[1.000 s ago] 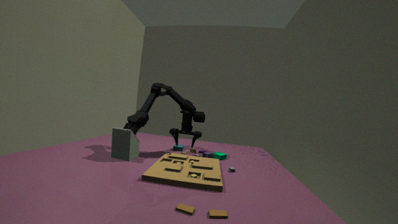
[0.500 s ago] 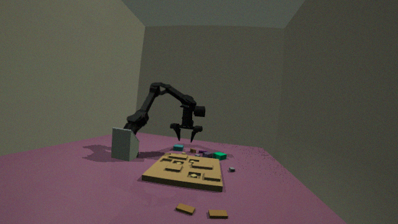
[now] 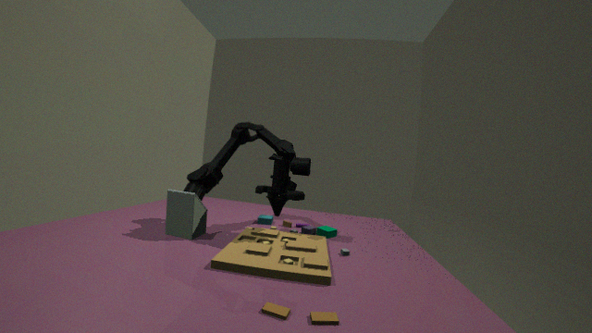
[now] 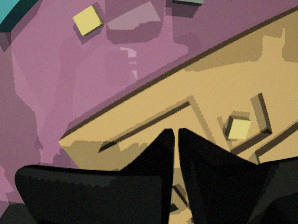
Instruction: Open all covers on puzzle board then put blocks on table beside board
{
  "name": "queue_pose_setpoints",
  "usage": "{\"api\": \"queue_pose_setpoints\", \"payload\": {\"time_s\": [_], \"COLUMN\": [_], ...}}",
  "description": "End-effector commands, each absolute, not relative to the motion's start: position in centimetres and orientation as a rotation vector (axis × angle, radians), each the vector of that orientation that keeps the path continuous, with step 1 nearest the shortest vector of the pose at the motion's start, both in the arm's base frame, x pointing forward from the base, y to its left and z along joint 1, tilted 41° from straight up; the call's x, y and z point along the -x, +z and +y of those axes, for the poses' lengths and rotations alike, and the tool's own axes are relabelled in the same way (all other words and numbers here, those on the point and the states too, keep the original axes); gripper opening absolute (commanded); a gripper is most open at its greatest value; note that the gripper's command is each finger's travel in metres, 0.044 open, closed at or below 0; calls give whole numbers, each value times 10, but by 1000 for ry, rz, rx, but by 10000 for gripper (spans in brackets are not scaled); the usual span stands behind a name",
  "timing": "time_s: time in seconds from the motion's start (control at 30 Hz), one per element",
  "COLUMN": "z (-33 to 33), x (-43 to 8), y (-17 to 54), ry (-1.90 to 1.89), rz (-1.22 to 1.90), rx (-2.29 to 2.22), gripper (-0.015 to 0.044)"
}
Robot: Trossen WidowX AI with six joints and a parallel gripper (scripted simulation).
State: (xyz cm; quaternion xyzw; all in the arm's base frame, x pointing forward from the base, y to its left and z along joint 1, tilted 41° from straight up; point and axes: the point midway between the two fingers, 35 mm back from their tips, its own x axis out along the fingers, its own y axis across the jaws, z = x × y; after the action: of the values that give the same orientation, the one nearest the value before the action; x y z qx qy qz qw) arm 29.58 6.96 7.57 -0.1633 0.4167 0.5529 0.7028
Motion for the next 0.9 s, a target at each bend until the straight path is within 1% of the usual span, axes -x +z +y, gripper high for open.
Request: {"api": "queue_pose_setpoints", "payload": {"time_s": [0.0, 0.47, 0.67, 0.87], "z": [52, -9, -10, -2], "x": [-301, -297, -296, -297], "y": [60, 8, 5, -6], "ry": [1175, 985, 951, 688], "rz": [990, 1170, 1198, 1381], "rx": [282, -22, -71, -402], "gripper": [0, 0, 0, 0]}}
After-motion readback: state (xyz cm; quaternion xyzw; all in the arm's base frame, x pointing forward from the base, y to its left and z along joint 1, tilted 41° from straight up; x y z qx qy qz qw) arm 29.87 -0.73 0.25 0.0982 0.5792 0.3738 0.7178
